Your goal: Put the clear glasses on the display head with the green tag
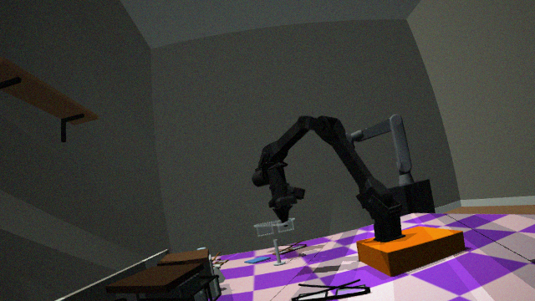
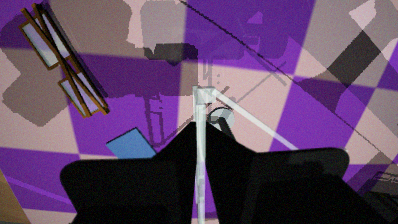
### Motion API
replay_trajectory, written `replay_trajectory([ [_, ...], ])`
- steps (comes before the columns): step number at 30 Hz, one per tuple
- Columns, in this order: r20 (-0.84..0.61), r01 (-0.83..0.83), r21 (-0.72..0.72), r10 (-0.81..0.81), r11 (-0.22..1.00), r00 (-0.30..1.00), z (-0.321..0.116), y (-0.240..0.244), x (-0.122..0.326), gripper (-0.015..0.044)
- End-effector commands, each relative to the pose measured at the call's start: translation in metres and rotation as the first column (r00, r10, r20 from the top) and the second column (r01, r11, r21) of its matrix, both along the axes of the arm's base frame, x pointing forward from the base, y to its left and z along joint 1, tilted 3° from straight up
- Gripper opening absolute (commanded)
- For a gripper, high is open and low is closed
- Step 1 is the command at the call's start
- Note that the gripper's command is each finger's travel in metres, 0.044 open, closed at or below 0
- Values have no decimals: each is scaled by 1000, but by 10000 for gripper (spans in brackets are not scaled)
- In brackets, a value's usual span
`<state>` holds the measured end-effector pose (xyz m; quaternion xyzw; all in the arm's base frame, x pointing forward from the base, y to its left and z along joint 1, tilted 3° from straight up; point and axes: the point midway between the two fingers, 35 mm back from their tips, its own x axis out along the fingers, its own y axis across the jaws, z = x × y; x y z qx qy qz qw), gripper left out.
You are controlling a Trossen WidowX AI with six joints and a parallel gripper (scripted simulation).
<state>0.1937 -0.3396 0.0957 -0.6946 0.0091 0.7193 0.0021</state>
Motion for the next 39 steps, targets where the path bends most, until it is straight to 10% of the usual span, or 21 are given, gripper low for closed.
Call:
replay_trajectory([
  [1,1,4,-4,-4,1000,1000,-6,-2,2,0],
  [39,0,4,-5,-4,1000,1000,-58,-13,-13,0],
])
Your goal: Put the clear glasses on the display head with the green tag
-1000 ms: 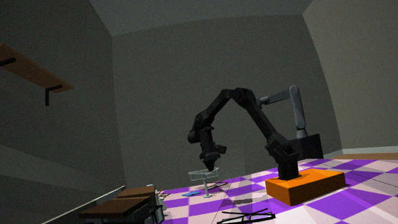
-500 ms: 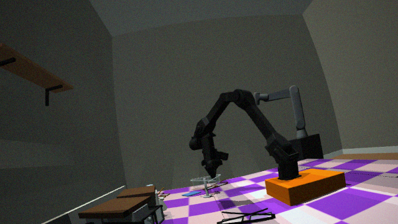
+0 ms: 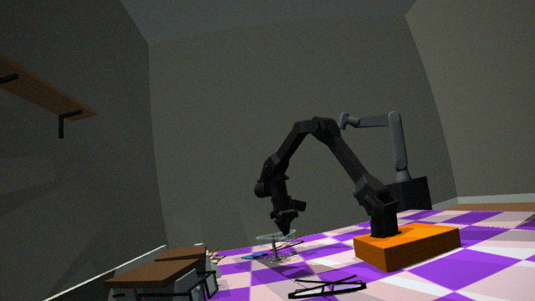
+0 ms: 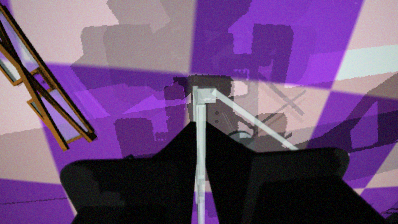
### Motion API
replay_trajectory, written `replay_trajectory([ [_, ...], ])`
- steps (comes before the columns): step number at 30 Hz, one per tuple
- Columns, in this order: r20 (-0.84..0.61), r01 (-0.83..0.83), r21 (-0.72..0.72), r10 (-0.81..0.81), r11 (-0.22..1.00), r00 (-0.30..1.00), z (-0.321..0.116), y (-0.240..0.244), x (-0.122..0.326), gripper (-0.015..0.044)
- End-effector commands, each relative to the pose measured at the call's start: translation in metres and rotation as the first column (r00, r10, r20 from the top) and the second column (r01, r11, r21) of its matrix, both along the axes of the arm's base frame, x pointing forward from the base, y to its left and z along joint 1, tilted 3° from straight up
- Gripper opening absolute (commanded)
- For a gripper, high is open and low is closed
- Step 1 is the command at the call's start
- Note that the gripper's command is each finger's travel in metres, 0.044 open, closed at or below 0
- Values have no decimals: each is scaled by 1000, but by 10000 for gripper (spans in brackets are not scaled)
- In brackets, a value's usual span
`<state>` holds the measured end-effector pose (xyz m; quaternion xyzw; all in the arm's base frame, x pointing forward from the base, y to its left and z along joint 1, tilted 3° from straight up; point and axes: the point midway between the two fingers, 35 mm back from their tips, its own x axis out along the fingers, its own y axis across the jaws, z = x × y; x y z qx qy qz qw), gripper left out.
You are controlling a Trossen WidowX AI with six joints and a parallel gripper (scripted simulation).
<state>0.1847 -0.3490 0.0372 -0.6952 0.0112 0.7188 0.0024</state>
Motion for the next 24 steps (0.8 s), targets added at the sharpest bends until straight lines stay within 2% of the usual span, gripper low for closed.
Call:
replay_trajectory([
  [1,-2,1,-3,-1,1000,1000,1,-4,-4,0],
  [24,-3,1,-4,-1,1000,1000,2,-15,-24,0],
])
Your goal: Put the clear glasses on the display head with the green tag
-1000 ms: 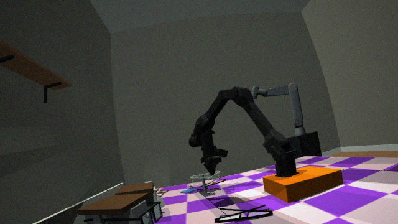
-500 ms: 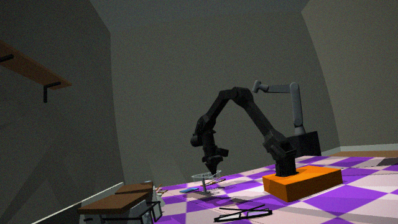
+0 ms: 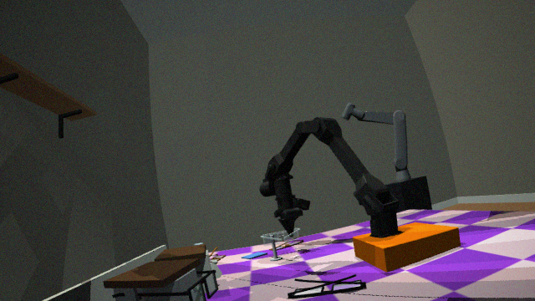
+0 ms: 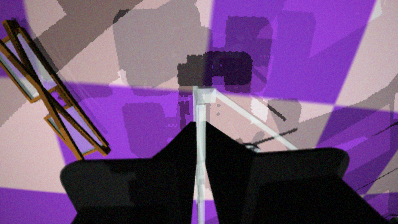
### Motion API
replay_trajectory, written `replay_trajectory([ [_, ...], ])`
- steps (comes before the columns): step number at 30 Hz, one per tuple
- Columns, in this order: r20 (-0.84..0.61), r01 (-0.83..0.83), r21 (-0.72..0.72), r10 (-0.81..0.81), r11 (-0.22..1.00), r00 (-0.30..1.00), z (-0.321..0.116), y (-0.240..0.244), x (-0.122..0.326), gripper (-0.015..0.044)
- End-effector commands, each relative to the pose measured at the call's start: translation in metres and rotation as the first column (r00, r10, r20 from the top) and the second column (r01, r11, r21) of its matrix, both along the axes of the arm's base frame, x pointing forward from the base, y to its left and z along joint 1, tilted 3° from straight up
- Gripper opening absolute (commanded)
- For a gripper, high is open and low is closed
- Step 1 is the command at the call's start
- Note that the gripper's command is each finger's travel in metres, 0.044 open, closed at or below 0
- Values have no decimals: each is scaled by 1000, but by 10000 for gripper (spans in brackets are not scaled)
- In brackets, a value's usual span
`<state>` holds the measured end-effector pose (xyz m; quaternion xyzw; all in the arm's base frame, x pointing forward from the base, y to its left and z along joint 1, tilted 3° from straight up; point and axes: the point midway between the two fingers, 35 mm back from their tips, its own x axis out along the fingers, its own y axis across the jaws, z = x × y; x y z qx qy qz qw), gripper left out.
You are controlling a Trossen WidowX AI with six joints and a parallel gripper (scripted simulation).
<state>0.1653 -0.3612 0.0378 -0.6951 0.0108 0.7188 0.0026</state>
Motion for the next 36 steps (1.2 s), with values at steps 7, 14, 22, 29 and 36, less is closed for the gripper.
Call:
replay_trajectory([
  [7,-4,1,-5,-1,1000,1000,1,-5,-11,0],
  [14,-4,1,-5,-1,1000,1000,2,-6,-17,0],
  [22,-5,1,-5,-1,1000,1000,2,-7,-20,0],
  [29,-5,1,-5,-1,1000,1000,2,-7,-23,0],
  [36,-4,1,-5,-1,1000,1000,2,-7,-20,0],
])
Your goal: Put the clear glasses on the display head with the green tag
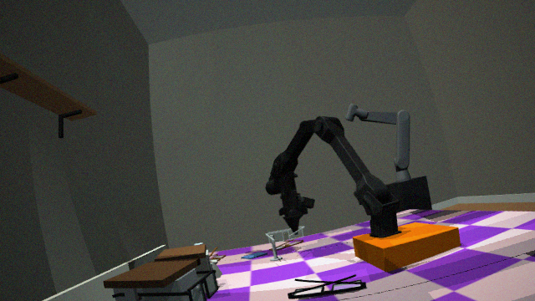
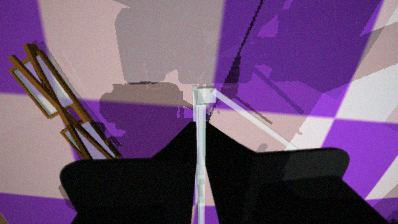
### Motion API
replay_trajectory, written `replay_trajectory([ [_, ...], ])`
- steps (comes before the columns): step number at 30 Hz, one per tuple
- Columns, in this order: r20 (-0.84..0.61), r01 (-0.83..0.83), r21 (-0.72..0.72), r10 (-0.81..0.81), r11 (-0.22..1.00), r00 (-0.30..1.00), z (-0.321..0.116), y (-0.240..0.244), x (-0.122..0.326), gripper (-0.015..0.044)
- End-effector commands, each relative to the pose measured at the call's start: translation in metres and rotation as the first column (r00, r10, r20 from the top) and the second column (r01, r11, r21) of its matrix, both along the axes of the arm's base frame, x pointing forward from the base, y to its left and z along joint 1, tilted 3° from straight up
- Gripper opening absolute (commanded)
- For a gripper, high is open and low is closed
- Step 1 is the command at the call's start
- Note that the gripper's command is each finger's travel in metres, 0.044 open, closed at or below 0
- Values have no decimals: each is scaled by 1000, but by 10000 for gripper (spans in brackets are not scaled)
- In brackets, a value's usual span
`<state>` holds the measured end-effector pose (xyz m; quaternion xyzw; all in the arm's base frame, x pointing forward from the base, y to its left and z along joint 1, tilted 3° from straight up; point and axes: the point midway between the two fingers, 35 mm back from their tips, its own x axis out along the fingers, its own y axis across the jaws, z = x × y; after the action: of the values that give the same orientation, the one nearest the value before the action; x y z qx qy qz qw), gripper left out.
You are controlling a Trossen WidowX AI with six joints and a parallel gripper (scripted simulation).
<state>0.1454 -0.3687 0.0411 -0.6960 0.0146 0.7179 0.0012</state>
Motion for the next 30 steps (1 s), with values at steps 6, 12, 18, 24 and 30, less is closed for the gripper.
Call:
replay_trajectory([
  [6,-7,-2,3,2,1000,1000,-2,1,1,0],
  [12,-7,-2,3,2,1000,1000,-2,1,2,0],
  [18,-6,-2,3,2,1000,1000,-2,1,7,0],
  [24,-6,-2,3,2,1000,1000,6,0,11,0],
  [30,-6,-2,3,2,1000,1000,35,0,14,0],
])
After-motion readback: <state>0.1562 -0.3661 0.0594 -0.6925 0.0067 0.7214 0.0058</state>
